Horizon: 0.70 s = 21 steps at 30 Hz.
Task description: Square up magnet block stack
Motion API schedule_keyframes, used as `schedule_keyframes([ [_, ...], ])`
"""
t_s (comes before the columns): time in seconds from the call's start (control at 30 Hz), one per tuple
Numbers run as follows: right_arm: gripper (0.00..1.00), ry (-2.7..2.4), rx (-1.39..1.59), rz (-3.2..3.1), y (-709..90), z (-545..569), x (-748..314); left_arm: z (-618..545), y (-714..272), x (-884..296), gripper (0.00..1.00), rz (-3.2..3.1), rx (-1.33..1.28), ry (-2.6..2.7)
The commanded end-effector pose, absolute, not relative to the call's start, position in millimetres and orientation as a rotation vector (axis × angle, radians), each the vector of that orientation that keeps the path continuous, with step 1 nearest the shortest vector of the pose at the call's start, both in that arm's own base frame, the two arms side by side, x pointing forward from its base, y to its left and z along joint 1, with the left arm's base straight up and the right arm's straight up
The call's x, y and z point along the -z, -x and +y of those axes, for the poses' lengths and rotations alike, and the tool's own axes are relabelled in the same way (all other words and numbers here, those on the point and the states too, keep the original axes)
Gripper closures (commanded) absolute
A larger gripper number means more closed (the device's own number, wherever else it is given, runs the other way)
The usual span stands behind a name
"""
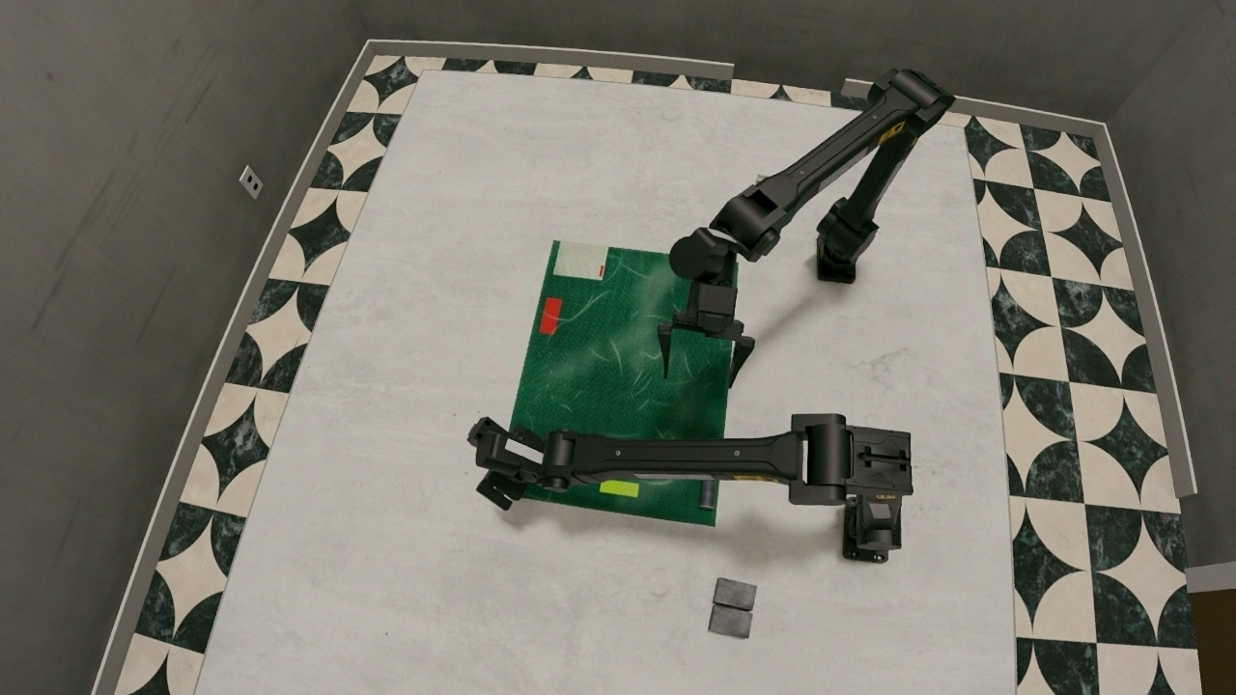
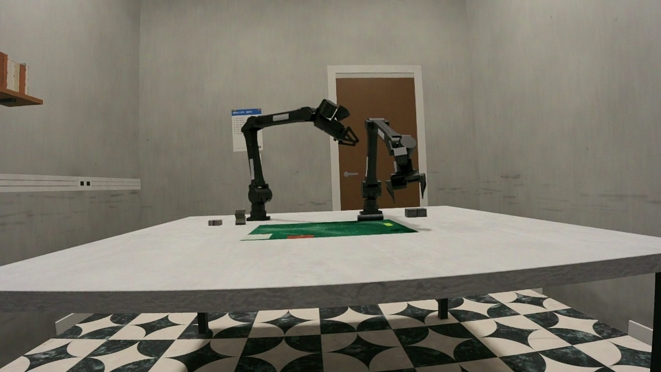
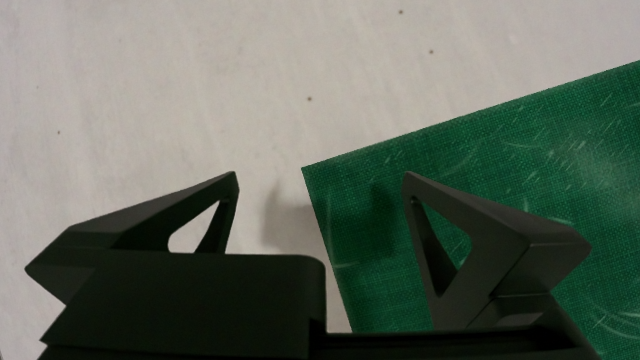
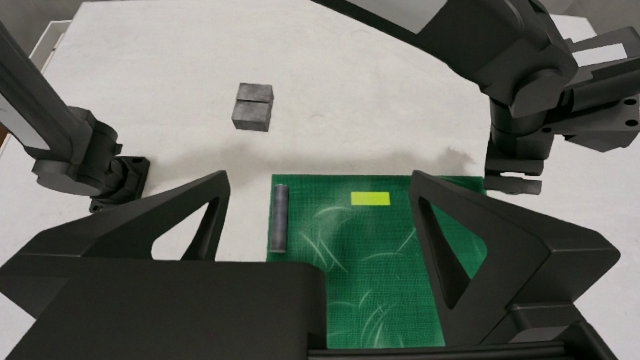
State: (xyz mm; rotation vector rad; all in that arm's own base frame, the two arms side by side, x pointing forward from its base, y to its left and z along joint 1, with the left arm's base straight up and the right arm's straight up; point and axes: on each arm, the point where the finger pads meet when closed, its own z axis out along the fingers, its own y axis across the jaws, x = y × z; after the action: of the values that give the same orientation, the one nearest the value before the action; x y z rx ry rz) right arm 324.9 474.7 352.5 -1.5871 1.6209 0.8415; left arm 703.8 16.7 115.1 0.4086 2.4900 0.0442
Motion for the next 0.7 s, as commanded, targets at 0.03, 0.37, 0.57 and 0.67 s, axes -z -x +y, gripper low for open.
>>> schedule_keyframes([
  [0.03, 0.0, 1.579, -0.841, 1.604, -325, 475, -362, 17, -707, -124, 0.0, 2.474, -0.047, -0.405],
  [0.37, 0.0, 1.579, -0.841, 1.604, -325, 475, -362, 17, -707, -124, 0.0, 2.474, -0.047, -0.405],
  [0.57, 0.0, 1.568, -0.837, 1.577, -329, 479, -376, 17, -715, -129, 0.0, 2.458, -0.051, -0.404],
  [0.67, 0.4, 1.527, -0.839, 1.668, -332, 459, -364, 11, -712, -154, 0.0, 2.413, -0.054, -0.389],
])
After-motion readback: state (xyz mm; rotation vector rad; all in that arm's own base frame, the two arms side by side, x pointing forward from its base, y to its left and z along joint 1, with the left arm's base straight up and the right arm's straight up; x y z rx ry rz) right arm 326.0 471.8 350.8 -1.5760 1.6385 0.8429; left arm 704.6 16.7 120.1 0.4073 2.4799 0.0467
